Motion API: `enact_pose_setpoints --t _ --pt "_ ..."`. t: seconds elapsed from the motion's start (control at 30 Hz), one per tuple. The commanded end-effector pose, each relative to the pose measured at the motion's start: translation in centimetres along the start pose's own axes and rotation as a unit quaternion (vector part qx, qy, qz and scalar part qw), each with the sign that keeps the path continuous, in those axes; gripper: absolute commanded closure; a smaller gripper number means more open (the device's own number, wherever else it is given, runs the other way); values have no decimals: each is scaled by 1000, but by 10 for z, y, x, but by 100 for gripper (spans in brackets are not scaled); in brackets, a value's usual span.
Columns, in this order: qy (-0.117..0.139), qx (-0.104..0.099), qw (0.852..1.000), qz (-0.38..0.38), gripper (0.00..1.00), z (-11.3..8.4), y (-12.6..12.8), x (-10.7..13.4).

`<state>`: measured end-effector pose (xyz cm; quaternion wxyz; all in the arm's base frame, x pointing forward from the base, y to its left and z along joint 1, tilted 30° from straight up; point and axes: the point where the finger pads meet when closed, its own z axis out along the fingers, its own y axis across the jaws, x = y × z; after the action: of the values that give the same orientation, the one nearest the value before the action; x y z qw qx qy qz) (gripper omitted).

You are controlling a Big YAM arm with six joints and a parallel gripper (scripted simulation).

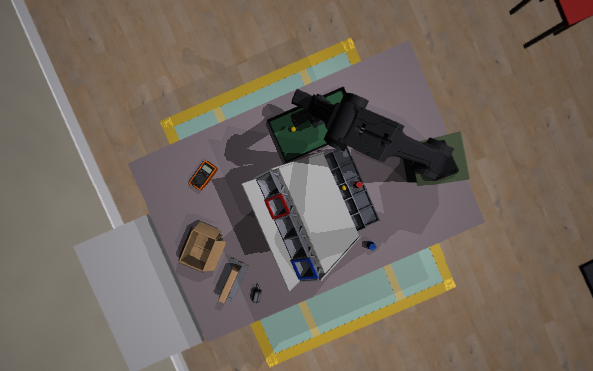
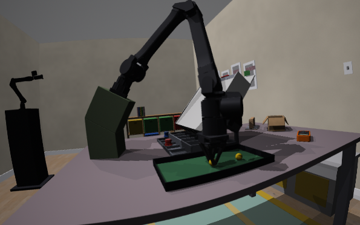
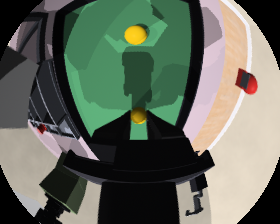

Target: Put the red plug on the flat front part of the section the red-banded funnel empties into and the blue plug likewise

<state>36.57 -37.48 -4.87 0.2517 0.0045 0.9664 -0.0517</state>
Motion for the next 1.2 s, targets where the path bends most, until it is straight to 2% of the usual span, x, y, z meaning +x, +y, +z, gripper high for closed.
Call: enact_pose_setpoints --t 0.0,0.07,0.33,0.43,0.67,0.9,1.1,1.17 --pt "-2 6 1000 0 100 -16 -7 1" --pt "-5 7 1000 -5 100 -18 -7 -5" --pt "-2 6 1000 0 100 -30 -6 1" --pt "3 -4 1000 -1 100 -22 2 3" --pt "1 0 1000 -2 100 -25 -1 0" --pt "-3 6 1000 0 100 -46 -6 1" --pt "-3 6 1000 0 100 -77 -5 1" --pt "-3 6 1000 0 100 -77 -5 1"
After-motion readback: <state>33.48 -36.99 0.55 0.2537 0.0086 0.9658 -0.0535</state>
